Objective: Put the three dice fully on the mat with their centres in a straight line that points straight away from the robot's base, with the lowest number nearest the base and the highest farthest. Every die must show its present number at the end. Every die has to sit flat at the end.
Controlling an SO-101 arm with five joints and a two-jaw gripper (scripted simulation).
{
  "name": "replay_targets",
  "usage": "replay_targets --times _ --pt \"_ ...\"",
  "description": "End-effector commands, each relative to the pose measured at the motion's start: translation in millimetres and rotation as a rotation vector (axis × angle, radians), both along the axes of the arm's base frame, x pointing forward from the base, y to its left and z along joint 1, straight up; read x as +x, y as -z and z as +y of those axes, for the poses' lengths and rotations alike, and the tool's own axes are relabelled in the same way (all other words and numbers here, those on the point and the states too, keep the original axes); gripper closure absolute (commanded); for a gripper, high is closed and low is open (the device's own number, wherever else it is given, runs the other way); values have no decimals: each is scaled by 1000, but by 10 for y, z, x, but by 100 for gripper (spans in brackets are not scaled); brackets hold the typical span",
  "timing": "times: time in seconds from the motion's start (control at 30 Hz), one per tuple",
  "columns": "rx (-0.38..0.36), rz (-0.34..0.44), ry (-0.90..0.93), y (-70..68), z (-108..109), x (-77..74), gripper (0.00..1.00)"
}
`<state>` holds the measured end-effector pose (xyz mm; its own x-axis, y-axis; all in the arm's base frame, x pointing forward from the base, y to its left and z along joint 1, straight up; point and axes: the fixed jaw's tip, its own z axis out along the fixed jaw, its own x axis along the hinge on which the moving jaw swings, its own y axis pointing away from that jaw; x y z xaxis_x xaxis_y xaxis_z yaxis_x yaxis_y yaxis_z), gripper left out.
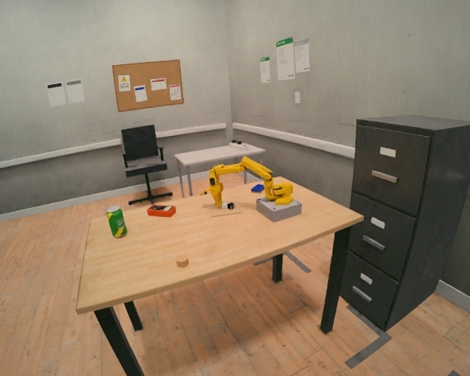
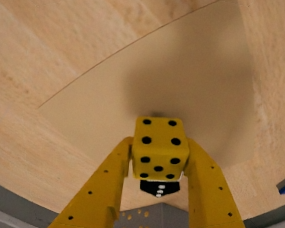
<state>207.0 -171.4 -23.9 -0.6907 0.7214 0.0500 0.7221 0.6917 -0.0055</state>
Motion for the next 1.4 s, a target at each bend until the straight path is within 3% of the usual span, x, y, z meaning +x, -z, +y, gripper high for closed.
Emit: replay_targets --times 0.0,0.3,1.37 --pt "-18 -22 1 -176 -20 41 100" --pt "-31 -37 1 -331 -17 66 100" --pt "-40 -47 6 -314 -48 81 100"
